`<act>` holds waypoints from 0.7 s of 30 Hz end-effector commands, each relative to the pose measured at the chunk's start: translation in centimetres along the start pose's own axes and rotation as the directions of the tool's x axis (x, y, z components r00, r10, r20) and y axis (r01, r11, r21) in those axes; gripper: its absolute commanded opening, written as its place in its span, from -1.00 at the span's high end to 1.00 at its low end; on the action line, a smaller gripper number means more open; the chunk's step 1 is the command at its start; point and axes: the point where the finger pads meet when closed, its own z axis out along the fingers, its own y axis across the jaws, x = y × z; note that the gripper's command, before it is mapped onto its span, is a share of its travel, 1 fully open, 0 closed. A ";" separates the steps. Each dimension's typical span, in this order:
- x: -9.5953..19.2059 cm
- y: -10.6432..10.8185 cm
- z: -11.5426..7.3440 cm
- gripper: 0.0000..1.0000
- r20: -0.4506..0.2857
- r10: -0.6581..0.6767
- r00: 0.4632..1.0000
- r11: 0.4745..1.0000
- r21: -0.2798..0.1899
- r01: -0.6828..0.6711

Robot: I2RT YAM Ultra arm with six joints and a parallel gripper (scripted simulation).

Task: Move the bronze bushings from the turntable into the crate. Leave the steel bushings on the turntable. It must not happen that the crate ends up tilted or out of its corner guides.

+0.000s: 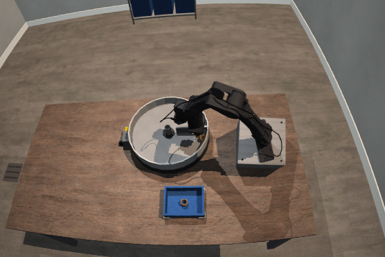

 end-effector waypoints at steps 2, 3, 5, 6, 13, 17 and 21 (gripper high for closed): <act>-0.7 -0.7 -0.2 0.74 0.009 0.010 1.000 1.000 -0.005 -0.010; -0.7 -0.7 -0.2 0.74 0.009 0.010 1.000 1.000 -0.005 -0.010; -0.7 -0.7 -0.2 0.74 0.009 0.010 1.000 1.000 -0.005 -0.010; -0.7 -0.7 -0.2 0.74 0.009 0.010 1.000 1.000 -0.005 -0.010; -0.7 -0.7 -0.2 0.74 0.008 0.010 1.000 1.000 -0.005 -0.010; -0.7 -0.7 -0.3 0.74 0.007 0.009 1.000 1.000 -0.005 -0.009; -0.8 -0.8 -0.3 0.74 0.007 0.009 1.000 1.000 -0.004 -0.009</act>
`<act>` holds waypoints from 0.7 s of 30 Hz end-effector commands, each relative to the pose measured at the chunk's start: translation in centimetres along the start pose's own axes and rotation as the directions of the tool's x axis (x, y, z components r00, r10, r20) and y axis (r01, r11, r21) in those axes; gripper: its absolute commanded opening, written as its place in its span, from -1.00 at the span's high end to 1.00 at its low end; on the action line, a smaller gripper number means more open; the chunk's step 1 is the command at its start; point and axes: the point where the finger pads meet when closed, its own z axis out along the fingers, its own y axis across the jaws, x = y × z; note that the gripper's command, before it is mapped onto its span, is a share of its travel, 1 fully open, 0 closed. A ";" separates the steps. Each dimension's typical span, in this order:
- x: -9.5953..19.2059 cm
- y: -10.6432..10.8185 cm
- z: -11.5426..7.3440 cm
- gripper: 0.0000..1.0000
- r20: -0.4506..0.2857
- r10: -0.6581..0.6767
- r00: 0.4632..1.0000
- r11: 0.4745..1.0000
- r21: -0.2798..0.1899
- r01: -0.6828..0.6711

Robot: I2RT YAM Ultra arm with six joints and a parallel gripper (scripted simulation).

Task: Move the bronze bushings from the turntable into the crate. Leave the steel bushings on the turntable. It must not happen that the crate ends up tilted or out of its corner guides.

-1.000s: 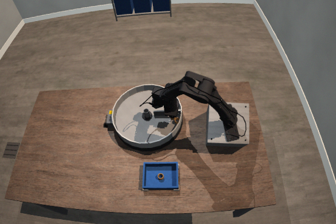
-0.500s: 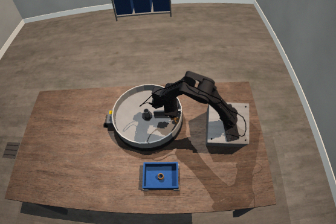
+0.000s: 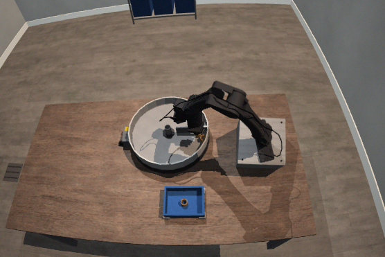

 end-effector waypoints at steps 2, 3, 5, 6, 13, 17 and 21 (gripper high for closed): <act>-0.4 -0.6 -0.1 0.74 -0.002 0.009 1.000 1.000 -0.005 -0.009; -0.4 -0.6 -0.1 0.74 -0.002 0.009 1.000 1.000 -0.005 -0.009; -0.2 -0.6 0.1 0.74 -0.008 0.012 1.000 1.000 -0.007 -0.012; -0.2 -0.6 0.1 0.74 -0.008 0.012 1.000 1.000 -0.007 -0.012; -0.2 -0.6 0.1 0.74 -0.006 0.011 1.000 1.000 -0.006 -0.011; -0.2 -0.6 0.1 0.74 -0.006 0.011 1.000 1.000 -0.006 -0.011; -0.2 -0.6 0.1 0.74 -0.006 0.011 1.000 1.000 -0.006 -0.011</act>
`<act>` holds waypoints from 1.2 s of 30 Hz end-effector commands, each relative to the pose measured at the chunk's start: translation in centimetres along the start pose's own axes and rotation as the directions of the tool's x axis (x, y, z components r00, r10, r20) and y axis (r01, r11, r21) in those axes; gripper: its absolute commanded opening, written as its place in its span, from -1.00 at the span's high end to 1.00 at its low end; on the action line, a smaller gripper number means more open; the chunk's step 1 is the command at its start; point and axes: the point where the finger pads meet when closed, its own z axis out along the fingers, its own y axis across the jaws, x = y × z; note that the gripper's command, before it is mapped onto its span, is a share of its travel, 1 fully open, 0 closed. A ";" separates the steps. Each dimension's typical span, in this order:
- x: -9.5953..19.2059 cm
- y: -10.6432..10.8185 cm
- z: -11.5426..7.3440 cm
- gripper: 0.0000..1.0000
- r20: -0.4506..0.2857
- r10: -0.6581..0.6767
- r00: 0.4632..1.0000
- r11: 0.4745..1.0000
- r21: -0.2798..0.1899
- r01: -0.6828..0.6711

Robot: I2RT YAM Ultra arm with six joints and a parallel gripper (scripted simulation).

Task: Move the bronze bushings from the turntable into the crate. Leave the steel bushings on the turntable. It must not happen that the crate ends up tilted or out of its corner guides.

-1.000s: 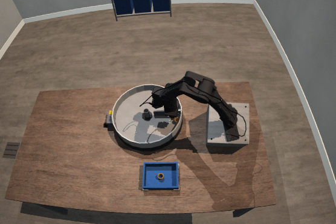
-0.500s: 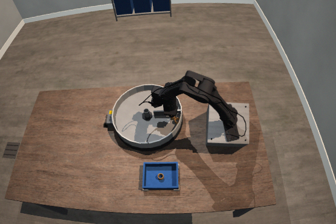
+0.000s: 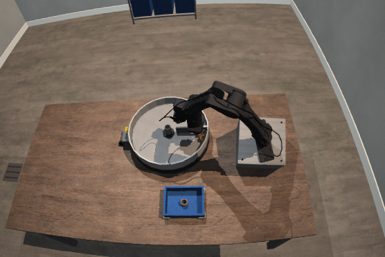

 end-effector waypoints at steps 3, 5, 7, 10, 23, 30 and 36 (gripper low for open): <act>-0.1 -0.6 0.1 0.74 -0.008 0.011 1.000 1.000 -0.007 -0.011; -0.1 -0.6 0.1 0.74 -0.008 0.011 1.000 1.000 -0.007 -0.011; -0.1 -0.6 0.1 0.74 -0.008 0.011 1.000 1.000 -0.007 -0.011; -0.1 -0.6 0.1 0.74 -0.008 0.011 1.000 1.000 -0.007 -0.011; 1.0 0.2 1.8 0.74 -0.026 0.009 1.000 1.000 -0.011 -0.009; 1.0 -0.1 2.1 0.74 -0.018 0.014 1.000 1.000 -0.008 -0.014; 1.1 0.0 2.2 0.74 -0.022 0.013 1.000 1.000 -0.009 -0.014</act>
